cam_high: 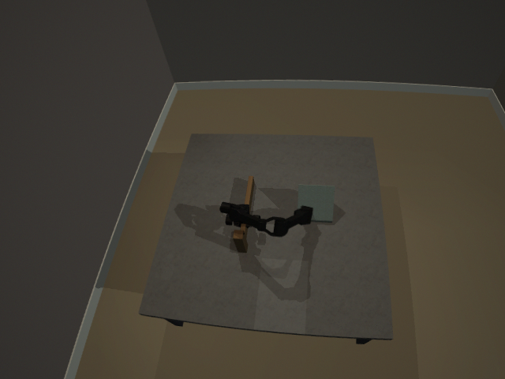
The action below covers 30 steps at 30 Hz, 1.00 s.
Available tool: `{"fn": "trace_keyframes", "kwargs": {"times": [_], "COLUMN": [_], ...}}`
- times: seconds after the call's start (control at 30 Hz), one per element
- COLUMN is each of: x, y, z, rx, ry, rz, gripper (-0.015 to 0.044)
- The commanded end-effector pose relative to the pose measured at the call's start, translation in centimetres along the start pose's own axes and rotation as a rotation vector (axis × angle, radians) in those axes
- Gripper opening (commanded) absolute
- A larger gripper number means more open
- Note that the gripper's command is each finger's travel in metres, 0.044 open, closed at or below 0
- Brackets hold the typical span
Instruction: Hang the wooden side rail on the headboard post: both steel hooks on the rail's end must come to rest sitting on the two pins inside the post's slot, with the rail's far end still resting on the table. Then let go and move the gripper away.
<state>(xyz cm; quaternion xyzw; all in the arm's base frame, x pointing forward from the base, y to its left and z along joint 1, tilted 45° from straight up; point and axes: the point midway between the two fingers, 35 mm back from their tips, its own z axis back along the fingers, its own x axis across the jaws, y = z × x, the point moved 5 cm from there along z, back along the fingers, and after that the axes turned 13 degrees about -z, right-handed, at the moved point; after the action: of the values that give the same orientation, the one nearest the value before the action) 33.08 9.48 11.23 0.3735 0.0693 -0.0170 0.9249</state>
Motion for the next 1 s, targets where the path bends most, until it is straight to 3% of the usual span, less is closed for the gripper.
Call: {"fn": "trace_keyframes", "kwargs": {"times": [0.0, 0.97], "x": [0.09, 0.09], "y": [-0.12, -0.12], "z": [0.35, 0.83], "rx": [-0.002, -0.002], "ry": [-0.006, -0.006], "rz": [-0.005, -0.005], "gripper": [0.0, 0.0]}}
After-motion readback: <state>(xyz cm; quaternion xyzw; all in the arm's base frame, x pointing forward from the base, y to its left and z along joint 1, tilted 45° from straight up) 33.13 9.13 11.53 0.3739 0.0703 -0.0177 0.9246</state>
